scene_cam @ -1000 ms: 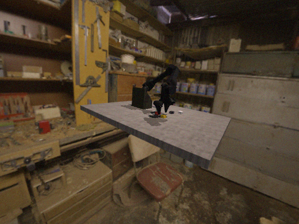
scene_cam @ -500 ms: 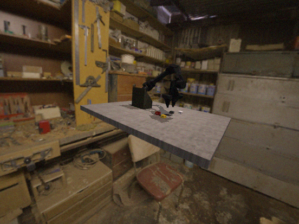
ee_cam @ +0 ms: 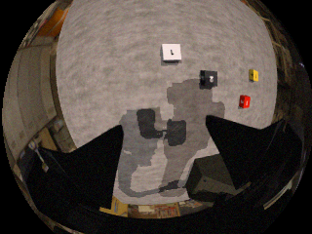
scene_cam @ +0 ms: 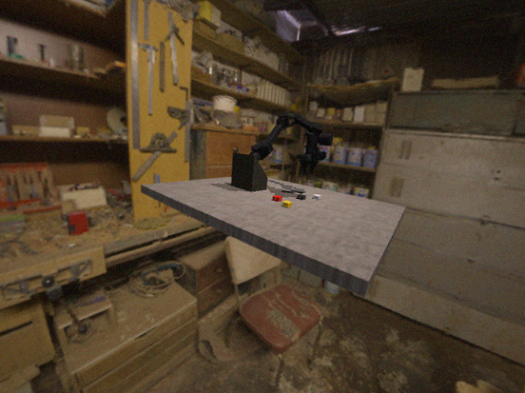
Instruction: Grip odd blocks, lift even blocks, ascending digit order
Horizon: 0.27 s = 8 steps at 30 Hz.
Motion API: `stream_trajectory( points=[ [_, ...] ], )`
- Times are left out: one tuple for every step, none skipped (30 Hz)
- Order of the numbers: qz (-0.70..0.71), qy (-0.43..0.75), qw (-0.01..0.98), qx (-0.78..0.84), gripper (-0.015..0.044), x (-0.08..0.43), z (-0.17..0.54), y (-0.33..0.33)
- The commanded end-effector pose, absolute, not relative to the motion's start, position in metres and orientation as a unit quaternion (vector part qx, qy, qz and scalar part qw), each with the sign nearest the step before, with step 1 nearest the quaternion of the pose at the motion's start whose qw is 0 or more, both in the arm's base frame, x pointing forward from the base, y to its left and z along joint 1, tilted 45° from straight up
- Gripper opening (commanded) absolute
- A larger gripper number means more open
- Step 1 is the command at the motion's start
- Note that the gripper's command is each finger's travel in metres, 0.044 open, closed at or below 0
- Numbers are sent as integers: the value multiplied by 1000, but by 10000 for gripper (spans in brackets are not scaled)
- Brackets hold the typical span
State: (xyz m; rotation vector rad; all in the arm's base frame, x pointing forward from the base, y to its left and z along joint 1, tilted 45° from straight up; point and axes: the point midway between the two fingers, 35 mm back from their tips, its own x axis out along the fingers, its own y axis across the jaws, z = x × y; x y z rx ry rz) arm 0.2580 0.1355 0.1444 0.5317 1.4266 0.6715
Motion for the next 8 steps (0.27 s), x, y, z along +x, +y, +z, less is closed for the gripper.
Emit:
stream_trajectory(
  points=[
    [301, 636, 666, 246, 400, 226, 164, 147],
    [301, 636, 666, 246, 400, 225, 165, 147],
    [301, 636, 666, 246, 400, 225, 165, 147],
    [301, 636, 666, 246, 400, 225, 165, 147],
    [301, 636, 666, 246, 400, 225, 165, 147],
    [301, 636, 666, 246, 400, 225, 165, 147],
    [301, 636, 666, 246, 400, 225, 165, 147],
    [301, 636, 666, 246, 400, 225, 165, 147]
  ],
)
